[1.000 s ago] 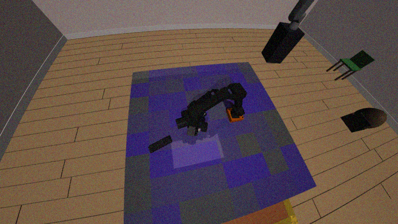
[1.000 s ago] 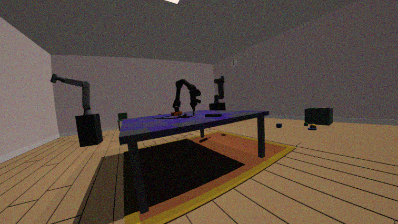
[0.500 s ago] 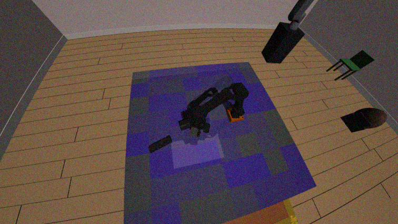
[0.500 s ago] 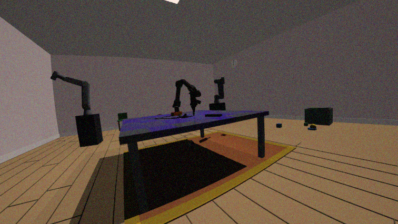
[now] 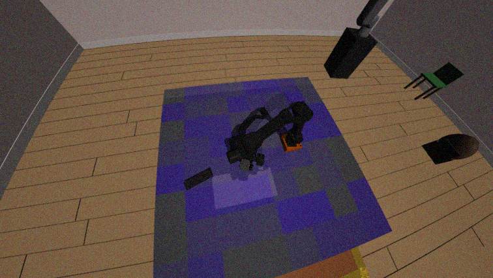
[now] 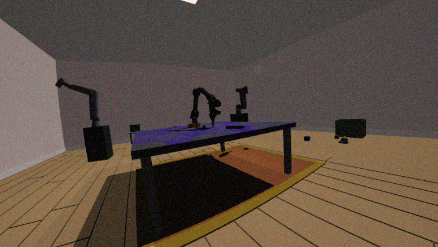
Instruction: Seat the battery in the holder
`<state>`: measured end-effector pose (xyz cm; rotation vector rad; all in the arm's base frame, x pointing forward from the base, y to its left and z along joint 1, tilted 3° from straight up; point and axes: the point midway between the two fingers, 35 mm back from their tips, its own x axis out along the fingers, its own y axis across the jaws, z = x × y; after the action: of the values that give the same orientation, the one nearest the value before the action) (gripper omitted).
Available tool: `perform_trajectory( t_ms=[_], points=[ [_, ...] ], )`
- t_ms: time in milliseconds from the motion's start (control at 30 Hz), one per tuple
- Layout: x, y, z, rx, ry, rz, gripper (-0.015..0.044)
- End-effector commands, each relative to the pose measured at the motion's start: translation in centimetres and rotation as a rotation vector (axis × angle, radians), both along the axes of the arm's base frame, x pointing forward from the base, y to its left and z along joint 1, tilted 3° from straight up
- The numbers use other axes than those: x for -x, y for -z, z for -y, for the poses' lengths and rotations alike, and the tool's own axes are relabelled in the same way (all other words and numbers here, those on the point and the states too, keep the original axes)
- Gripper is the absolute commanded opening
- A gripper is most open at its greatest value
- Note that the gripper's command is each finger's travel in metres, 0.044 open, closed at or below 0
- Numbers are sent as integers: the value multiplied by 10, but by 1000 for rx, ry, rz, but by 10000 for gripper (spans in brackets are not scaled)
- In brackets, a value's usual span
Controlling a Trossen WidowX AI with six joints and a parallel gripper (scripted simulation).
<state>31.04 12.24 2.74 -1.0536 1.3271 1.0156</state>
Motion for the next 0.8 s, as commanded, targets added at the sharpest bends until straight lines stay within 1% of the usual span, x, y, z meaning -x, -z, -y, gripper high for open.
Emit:
perform_trajectory(
  t_ms=[0,367,433,500,700,767],
  points=[
    [8,2,0,3,4,-6,0],
    [26,3,-3,3,4,-7,0],
    [21,0,-4,2,0,-4,0],
    [21,-13,-5,2,0,-4,0],
    [25,-71,-6,2,4,-7,0],
    [27,-77,-6,2,4,-7,0]
  ],
)
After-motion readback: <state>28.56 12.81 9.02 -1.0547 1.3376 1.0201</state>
